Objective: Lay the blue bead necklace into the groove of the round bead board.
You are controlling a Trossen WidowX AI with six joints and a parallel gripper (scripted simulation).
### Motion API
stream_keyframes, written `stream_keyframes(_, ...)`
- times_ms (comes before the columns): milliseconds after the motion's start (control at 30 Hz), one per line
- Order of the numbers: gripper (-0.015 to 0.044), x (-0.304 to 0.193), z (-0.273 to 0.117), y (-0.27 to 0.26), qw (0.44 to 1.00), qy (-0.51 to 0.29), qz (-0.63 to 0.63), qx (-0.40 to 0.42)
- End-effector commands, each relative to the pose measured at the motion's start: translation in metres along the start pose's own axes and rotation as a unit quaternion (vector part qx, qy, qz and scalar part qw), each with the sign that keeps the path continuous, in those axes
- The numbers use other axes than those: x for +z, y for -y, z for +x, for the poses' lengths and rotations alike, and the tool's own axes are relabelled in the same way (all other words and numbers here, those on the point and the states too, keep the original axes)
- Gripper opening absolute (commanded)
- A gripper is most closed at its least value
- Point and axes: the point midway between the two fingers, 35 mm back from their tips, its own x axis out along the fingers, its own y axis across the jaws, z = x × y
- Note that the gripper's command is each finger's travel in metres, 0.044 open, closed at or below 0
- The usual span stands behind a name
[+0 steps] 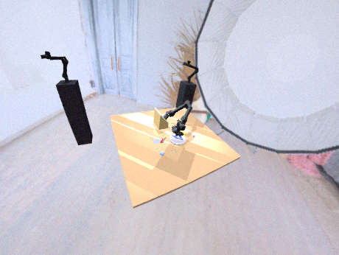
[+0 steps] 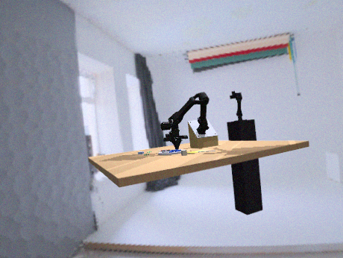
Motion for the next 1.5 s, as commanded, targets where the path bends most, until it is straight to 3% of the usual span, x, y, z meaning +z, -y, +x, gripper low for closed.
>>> stream_keyframes(0,0.0000,-0.0012,-0.0012,-0.0035,1.000,-0.002,-0.002,0.000)
stream_keyframes(367,0.0000,-0.0020,0.0030,-0.0098,1.000,-0.002,-0.002,0.000)
stream_keyframes(933,0.0440,-0.0009,-0.0011,-0.0100,1.000,-0.001,-0.001,0.001)
stream_keyframes(1467,0.0440,-0.0009,-0.0012,-0.0100,1.000,-0.002,-0.002,0.000)
